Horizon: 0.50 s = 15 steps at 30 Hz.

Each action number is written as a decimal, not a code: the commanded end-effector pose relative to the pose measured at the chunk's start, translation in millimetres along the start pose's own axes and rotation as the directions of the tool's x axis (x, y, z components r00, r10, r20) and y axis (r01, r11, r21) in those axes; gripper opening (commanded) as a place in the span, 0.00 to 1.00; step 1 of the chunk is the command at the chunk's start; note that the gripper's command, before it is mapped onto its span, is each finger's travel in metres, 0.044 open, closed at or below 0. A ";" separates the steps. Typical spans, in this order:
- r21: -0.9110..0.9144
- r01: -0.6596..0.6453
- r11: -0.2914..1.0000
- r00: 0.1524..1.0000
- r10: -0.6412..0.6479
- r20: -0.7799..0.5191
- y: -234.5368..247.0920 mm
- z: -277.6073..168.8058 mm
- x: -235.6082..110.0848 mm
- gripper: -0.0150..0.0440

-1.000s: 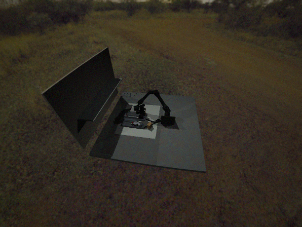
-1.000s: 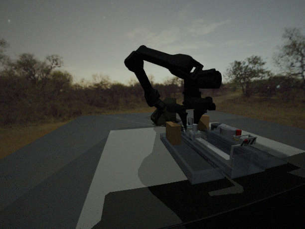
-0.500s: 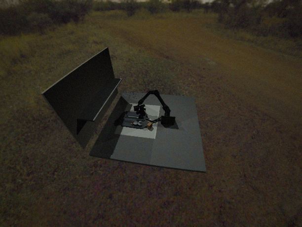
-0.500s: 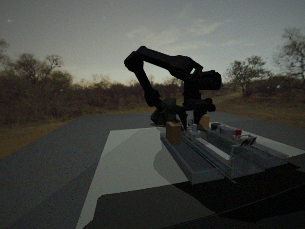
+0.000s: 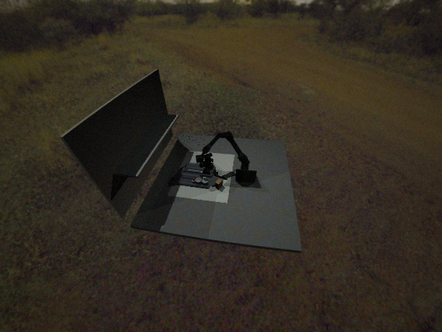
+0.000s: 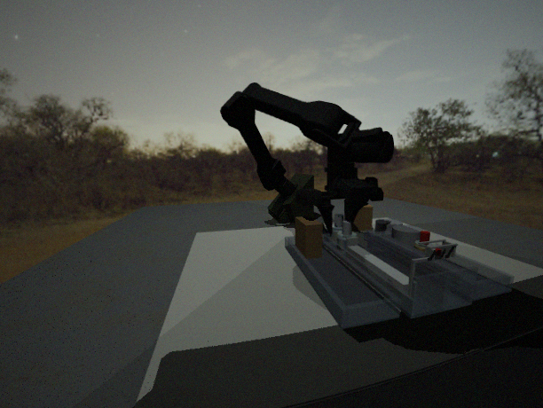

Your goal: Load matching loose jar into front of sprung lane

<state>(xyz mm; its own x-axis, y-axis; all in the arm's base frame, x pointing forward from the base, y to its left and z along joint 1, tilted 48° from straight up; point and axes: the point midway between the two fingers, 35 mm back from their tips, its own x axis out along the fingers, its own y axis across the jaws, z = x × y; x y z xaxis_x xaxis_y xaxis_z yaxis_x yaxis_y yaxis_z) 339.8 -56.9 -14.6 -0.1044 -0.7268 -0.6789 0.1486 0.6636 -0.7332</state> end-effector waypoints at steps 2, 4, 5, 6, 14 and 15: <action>0.009 0.010 1.000 1.000 -0.010 0.016 -2.3 4.0 2.4 0.25; 0.009 0.010 1.000 1.000 -0.010 0.016 -2.3 3.9 3.1 0.25; 0.009 0.010 1.000 1.000 -0.010 0.016 -2.3 3.8 3.4 0.25; 0.009 0.010 1.000 1.000 -0.010 0.016 -2.3 3.7 3.7 0.25; 0.009 0.010 1.000 1.000 -0.011 0.016 -2.4 3.2 6.4 0.25; 0.009 0.010 1.000 1.000 -0.011 0.016 -2.4 3.2 6.6 0.25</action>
<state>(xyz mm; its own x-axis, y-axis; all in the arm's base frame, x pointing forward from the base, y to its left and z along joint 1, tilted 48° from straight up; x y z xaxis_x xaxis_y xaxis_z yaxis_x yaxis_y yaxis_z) 338.8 -60.7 -17.9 -0.1021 -0.7281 -0.6778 0.1507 0.6622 -0.7340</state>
